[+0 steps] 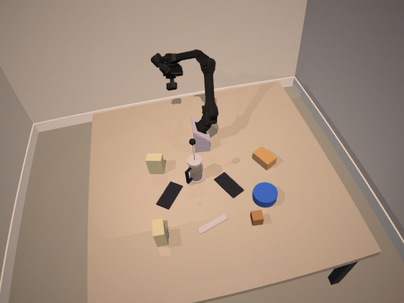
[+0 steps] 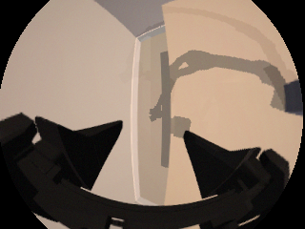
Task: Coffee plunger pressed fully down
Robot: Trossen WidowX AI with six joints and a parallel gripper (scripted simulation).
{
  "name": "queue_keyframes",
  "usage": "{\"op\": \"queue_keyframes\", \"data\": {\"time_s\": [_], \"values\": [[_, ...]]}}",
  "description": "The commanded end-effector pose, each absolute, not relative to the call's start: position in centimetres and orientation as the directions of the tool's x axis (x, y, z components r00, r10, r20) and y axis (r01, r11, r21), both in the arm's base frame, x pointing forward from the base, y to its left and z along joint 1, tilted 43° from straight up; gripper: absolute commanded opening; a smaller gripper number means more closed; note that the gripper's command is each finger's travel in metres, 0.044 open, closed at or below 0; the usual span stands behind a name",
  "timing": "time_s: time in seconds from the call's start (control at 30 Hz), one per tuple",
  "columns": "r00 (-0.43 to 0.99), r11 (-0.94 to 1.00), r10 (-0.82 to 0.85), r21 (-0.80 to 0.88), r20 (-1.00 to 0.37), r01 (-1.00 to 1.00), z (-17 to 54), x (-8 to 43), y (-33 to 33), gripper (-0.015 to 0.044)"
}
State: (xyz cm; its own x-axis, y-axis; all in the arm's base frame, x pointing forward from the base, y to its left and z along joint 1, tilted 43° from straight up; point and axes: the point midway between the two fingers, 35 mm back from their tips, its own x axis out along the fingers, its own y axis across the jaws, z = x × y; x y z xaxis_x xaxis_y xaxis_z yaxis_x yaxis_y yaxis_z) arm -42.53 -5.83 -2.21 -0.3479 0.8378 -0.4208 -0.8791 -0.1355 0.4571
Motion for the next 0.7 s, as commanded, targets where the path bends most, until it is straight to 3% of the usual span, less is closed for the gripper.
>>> {"op": "queue_keyframes", "data": {"time_s": [0.0, 0.17, 0.33, 0.5, 0.67], "values": [[-0.349, -0.141, 0.833, 0.445, -0.428, -0.884, -2.2, -42.4, -6.0, 0.0426], [-0.369, -0.277, 0.734, 0.245, -0.570, -0.929, -2.1, -40.1, -10.4, 0.0440], [-0.340, -0.576, 0.552, -0.053, -0.762, -0.816, -1.8, -35.3, -16.5, 0.0440], [-0.244, -0.863, 0.350, -0.210, -0.904, -0.460, -0.9, -28.9, -22.0, 0.0440], [-0.102, -0.983, 0.184, -0.184, -0.978, -0.011, 0.5, -22.0, -25.9, 0.0440]]}}
